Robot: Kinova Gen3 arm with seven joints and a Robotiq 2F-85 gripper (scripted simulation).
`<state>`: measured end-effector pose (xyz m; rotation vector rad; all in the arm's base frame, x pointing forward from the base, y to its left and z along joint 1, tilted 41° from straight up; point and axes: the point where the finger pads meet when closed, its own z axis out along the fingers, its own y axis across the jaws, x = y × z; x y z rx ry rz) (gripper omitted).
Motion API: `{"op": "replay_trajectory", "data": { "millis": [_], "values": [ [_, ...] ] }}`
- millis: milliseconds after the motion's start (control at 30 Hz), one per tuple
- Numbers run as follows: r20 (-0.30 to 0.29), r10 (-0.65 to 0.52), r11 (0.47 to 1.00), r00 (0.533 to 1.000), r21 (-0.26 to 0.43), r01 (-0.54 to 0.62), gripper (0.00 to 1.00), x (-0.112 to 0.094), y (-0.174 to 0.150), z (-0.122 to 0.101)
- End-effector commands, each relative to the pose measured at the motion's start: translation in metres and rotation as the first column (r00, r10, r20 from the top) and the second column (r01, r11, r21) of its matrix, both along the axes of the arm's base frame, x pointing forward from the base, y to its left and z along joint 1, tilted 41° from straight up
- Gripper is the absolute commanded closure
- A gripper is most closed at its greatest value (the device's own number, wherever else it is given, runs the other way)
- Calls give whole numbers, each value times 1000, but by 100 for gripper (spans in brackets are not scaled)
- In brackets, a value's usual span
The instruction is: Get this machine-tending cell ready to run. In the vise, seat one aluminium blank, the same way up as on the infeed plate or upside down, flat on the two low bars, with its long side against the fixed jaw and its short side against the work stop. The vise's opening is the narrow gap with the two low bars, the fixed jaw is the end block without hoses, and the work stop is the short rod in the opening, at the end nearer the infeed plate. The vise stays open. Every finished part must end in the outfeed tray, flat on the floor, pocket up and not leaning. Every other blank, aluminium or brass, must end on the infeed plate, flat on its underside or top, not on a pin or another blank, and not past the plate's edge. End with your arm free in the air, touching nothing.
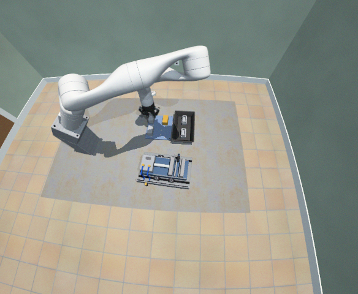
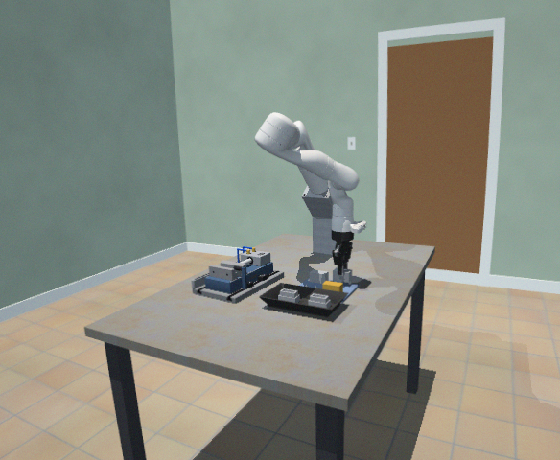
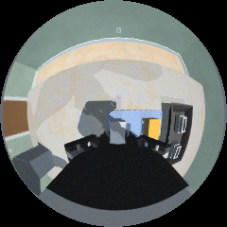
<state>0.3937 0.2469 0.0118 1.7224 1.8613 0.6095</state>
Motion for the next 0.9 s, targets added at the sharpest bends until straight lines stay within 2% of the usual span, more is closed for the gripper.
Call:
{"op": "replay_trajectory", "data": {
  "millis": [0, 467, 867],
  "values": [
    [8, 6, 1000, 1000, 5, -6, 100, -3, 3, 9],
    [8, 6, 1000, 1000, 5, -6, 100, -45, 4, 57],
    [8, 6, 1000, 1000, 5, -6, 100, -61, 5, 76]
  ]
}}
